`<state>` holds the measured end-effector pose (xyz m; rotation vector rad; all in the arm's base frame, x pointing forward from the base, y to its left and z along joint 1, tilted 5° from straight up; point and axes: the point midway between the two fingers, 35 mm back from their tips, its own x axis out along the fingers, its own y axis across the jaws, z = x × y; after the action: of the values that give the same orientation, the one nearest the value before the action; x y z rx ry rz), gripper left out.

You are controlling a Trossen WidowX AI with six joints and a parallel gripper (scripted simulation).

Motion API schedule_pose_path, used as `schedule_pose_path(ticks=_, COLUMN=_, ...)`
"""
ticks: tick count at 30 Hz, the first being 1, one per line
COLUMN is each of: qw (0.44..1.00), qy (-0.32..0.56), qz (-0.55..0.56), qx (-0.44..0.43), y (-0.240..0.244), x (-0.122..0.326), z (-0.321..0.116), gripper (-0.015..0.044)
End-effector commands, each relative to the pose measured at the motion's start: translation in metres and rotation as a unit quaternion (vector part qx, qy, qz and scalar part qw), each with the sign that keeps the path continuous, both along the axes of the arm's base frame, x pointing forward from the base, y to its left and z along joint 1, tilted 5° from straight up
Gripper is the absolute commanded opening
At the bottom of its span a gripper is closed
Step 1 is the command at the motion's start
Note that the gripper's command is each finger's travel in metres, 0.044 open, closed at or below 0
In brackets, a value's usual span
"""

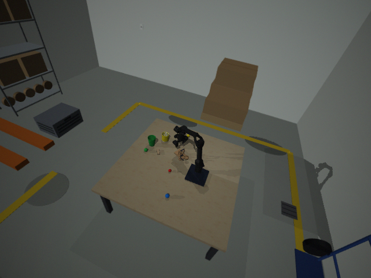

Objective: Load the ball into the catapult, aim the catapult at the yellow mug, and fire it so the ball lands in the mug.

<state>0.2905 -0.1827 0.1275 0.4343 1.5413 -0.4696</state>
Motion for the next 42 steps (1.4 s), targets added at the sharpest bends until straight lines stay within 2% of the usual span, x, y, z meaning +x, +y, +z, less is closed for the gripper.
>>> schedule_pose_path(ticks=1, qw=1.000, qy=0.012, qz=0.000, qx=0.007, y=0.001, x=-0.002, z=-0.009, gripper=0.0440)
schedule_pose_path(ticks=3, qw=1.000, qy=0.011, qz=0.000, qx=0.007, y=0.000, x=0.000, z=-0.002, gripper=0.0440)
schedule_pose_path(ticks=9, qw=1.000, qy=0.001, qz=0.000, qx=0.001, y=0.000, x=0.002, z=0.055, gripper=0.0440)
schedule_pose_path(ticks=10, qw=1.000, qy=0.012, qz=0.003, qx=0.007, y=0.002, x=0.003, z=0.029, gripper=0.0414)
schedule_pose_path(ticks=14, qw=0.999, qy=0.009, qz=0.047, qx=0.011, y=0.054, x=0.027, z=0.011, gripper=0.0309)
schedule_pose_path(ticks=15, qw=0.998, qy=0.008, qz=0.061, qx=0.012, y=0.070, x=0.032, z=0.006, gripper=0.0300)
schedule_pose_path(ticks=21, qw=0.990, qy=0.007, qz=0.140, qx=0.020, y=0.171, x=0.043, z=-0.025, gripper=0.0300)
schedule_pose_path(ticks=28, qw=0.973, qy=0.010, qz=0.229, qx=0.029, y=0.277, x=0.012, z=-0.060, gripper=0.0300)
schedule_pose_path(ticks=31, qw=0.971, qy=0.010, qz=0.237, qx=0.030, y=0.290, x=0.008, z=-0.063, gripper=0.0300)
schedule_pose_path(ticks=42, qw=0.971, qy=0.010, qz=0.237, qx=0.030, y=0.292, x=0.008, z=-0.078, gripper=0.0300)
